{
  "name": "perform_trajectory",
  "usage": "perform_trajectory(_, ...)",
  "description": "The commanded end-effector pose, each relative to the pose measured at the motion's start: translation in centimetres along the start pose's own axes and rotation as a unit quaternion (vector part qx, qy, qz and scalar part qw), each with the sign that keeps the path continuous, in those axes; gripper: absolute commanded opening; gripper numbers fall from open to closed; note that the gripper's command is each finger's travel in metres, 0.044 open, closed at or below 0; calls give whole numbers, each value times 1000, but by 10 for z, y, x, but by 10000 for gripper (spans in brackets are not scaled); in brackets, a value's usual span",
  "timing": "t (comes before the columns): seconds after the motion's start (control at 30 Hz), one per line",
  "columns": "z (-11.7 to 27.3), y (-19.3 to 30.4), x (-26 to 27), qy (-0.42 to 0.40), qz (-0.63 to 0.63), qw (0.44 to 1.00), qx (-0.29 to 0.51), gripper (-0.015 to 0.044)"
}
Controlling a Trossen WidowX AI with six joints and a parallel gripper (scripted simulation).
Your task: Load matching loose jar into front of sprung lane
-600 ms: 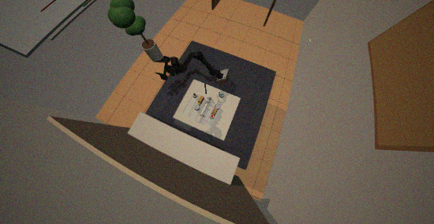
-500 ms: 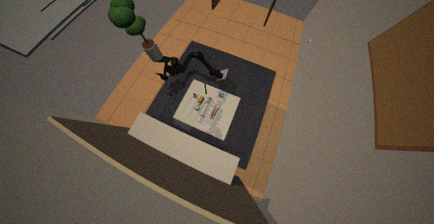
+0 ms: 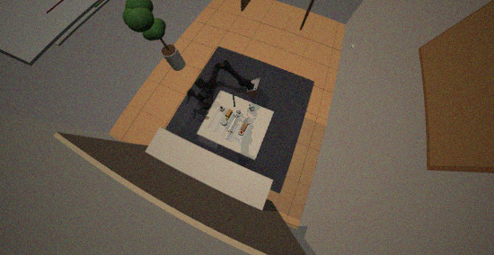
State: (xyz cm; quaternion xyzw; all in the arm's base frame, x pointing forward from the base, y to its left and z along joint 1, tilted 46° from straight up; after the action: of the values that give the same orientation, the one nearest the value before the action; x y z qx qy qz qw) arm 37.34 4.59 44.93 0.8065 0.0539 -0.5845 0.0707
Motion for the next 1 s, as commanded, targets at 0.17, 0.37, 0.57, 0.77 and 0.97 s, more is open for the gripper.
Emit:
perform_trajectory(0.17, 6, -20, 114, -245, -225, 937, 110, 440)
perform_trajectory(0.37, 31, -33, 175, -359, -309, 851, 226, 440)
perform_trajectory(0.57, 69, -45, 225, -434, -338, 752, 364, 440)
perform_trajectory(0.77, 116, -53, 259, -459, -312, 658, 509, 440)
perform_trajectory(0.97, 166, -56, 276, -432, -235, 588, 642, 440)
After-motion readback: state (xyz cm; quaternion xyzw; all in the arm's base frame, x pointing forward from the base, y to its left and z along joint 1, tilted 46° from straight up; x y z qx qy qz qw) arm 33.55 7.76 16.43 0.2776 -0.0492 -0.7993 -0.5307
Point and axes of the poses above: the point midway between the two fingers, 35 mm back from their tips, its own z axis back along the fingers, its own x axis across the jaws, y = z × x, the point moved 8 cm from there along z, back along the fingers, and after that the axes turned 12 degrees about z, right-handed, at the moved point
